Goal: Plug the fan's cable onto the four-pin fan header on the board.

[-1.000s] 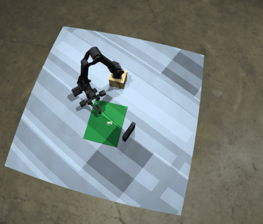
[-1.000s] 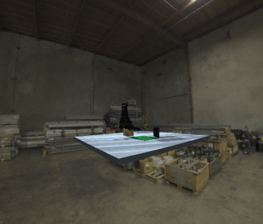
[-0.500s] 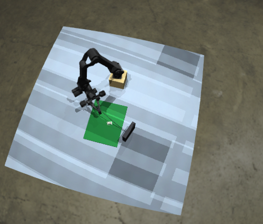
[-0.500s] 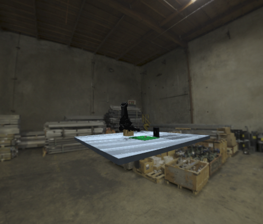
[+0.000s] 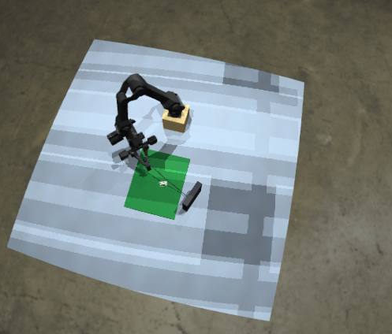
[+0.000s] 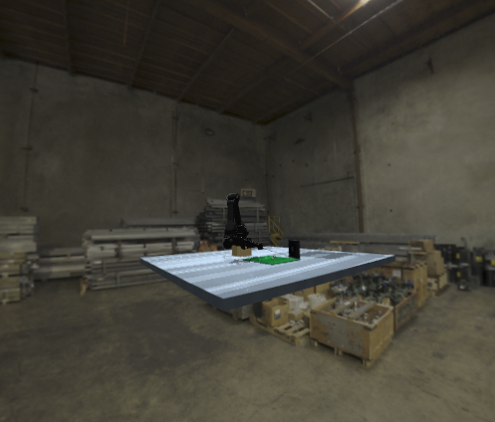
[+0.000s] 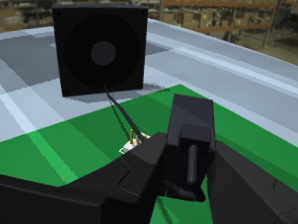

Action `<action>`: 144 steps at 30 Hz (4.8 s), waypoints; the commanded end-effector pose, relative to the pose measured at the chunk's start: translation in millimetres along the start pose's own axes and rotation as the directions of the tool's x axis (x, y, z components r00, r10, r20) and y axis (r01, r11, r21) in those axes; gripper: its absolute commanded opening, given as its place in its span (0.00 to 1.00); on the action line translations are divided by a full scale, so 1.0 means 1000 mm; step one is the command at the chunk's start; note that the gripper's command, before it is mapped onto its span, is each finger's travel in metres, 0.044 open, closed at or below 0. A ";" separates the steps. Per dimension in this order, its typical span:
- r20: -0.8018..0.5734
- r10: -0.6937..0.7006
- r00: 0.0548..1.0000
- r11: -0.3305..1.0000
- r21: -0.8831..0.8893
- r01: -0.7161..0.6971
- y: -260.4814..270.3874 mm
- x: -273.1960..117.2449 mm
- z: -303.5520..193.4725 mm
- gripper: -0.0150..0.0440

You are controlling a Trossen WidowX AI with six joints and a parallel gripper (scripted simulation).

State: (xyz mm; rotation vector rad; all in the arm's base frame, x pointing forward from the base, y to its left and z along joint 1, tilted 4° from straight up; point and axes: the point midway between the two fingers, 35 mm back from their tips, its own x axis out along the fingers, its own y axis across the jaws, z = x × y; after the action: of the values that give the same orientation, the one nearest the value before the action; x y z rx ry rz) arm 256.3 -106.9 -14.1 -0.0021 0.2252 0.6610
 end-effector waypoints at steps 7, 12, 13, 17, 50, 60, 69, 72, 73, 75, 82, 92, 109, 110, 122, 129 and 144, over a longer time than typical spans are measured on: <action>-0.002 0.001 1.000 1.000 0.001 -0.001 -0.002 0.000 -0.009 0.25; -0.002 0.001 1.000 1.000 0.001 -0.001 -0.003 0.000 -0.012 0.25; -0.002 0.001 1.000 1.000 0.001 -0.001 -0.003 0.000 -0.013 0.25; -0.002 0.001 1.000 1.000 0.001 -0.001 -0.003 0.001 -0.015 0.25; -0.002 0.001 1.000 1.000 0.001 -0.001 -0.003 0.004 -0.033 0.25; -0.002 0.001 1.000 1.000 0.001 -0.001 -0.003 0.005 -0.039 0.25; -0.002 0.001 1.000 1.000 0.001 -0.001 -0.003 0.006 -0.044 0.25; -0.002 0.001 1.000 1.000 0.001 -0.001 -0.003 0.007 -0.045 0.25; -0.002 0.001 1.000 1.000 0.001 -0.001 -0.003 0.007 -0.046 0.25; -0.002 0.001 1.000 1.000 0.001 -0.001 -0.003 0.007 -0.047 0.25; -0.002 0.001 1.000 1.000 0.002 -0.001 -0.003 0.008 -0.051 0.25; -0.002 0.001 1.000 1.000 0.002 -0.001 -0.003 0.009 -0.056 0.25; 0.000 0.000 1.000 1.000 0.002 0.000 -0.004 0.009 -0.059 0.25; 0.000 0.000 1.000 1.000 0.002 0.000 -0.004 0.009 -0.059 0.25; 0.000 0.000 1.000 1.000 0.002 0.000 -0.004 0.009 -0.059 0.25; 0.000 0.000 1.000 1.000 0.002 0.000 -0.004 0.009 -0.059 0.25; 0.000 0.000 1.000 1.000 0.002 0.000 -0.004 0.009 -0.059 0.25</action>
State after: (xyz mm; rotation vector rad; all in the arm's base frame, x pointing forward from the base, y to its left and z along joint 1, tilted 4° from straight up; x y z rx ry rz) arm 253.5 -108.5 -74.5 0.0006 0.2257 0.6604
